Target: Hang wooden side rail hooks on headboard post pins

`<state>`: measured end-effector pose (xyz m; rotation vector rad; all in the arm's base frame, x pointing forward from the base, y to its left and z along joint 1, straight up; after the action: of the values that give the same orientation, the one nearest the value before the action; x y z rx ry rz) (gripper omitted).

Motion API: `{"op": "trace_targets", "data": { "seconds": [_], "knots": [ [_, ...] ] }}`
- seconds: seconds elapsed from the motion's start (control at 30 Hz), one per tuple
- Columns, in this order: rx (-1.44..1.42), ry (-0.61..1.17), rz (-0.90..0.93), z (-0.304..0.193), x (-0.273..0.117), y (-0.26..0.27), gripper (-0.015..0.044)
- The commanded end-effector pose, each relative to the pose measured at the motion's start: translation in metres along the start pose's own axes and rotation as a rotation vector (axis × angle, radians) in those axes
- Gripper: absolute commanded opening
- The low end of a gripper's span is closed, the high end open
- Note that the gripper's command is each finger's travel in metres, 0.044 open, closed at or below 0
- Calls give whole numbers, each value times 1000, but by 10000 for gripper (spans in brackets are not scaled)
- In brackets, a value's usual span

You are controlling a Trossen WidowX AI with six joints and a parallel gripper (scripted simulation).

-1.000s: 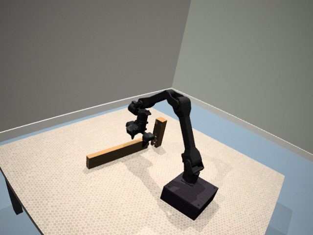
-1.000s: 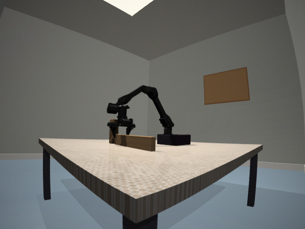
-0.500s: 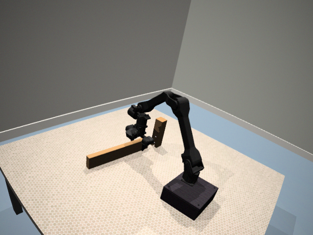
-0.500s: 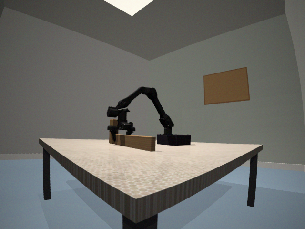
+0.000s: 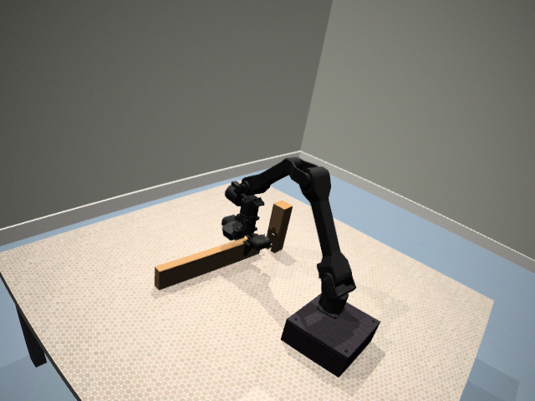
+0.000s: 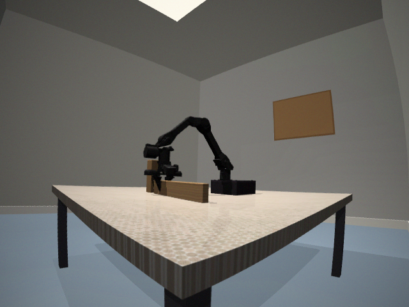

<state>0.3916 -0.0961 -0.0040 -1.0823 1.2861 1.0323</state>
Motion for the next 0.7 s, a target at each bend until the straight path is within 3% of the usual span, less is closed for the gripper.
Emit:
{"op": "trace_targets", "data": {
  "seconds": [0.0,0.1,0.23,0.67],
  "knots": [
    [-3,-6,0,1,1,0,105],
    [-3,-6,0,1,1,0,85],
    [-3,-6,0,1,1,0,0],
    [-62,-6,0,0,0,4,0]
  ]
}}
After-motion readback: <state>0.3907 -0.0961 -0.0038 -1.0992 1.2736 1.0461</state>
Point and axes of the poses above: the point midway between the two fingers, 35 mm back from their tips, its own x axis out along the fingers, its own y axis across the jaws, z = x × y, the point moved 1 cm from there along -x, back along the fingers, and after that the axes turned 2 degrees about x, right-handed, at the moved point
